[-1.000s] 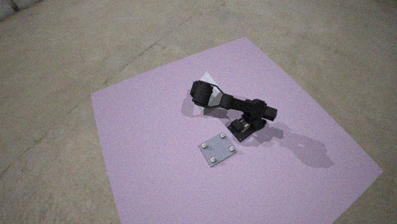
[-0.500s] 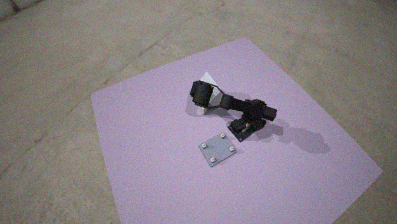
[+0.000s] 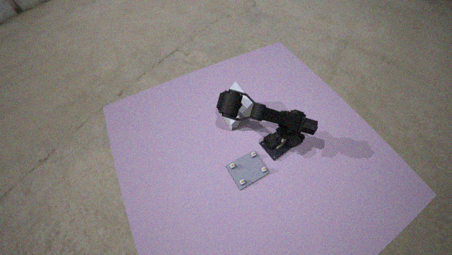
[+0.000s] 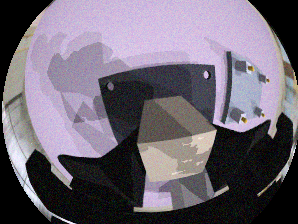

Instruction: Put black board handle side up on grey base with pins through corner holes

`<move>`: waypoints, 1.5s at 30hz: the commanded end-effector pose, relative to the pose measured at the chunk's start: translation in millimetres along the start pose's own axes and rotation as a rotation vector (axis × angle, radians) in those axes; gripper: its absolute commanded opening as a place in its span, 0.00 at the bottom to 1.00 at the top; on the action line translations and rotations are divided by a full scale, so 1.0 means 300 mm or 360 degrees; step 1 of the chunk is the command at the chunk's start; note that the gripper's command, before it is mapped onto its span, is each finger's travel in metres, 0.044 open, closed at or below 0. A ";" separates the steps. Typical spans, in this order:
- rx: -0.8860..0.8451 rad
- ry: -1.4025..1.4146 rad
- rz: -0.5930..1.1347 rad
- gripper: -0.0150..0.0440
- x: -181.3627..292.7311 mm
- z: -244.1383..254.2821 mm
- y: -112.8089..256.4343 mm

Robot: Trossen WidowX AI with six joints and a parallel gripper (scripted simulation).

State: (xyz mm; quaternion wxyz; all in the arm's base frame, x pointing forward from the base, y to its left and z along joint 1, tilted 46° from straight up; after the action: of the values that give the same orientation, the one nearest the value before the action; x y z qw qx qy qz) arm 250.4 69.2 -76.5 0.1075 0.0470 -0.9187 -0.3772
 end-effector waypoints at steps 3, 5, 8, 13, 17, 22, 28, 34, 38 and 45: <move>-0.0018 -0.0014 -0.0018 0.25 -0.010 0.002 0.060; -0.0019 -0.0013 -0.0018 0.25 -0.011 0.002 0.076; -0.0019 -0.0013 -0.0018 0.25 -0.010 0.003 0.101; -0.0020 -0.0013 -0.0018 0.25 -0.009 0.002 0.143; -0.0019 -0.0013 -0.0017 0.25 -0.006 0.002 0.178; -0.0018 -0.0014 -0.0016 0.25 0.000 0.000 0.221; -0.0020 -0.0016 -0.0017 0.25 -0.001 -0.012 0.235; -0.0028 -0.0023 -0.0019 0.25 -0.012 -0.061 0.240; -0.0033 -0.0028 -0.0021 0.25 -0.018 -0.094 0.242; -0.0039 -0.0039 -0.0024 0.25 -0.026 -0.153 0.246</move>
State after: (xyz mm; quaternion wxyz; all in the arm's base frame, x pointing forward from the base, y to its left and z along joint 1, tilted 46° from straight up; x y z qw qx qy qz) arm 265.1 96.2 -1.7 0.0975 0.0451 -0.9147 -0.3897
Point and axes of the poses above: the point midway between the two fingers, 35 mm back from their tips, its own y axis back along the fingers, its own z axis across the jaws, x = y × z, the point moved 3 cm from there along y, back along the fingers, and after that the axes turned 8 degrees about y, right-handed, at the moved point
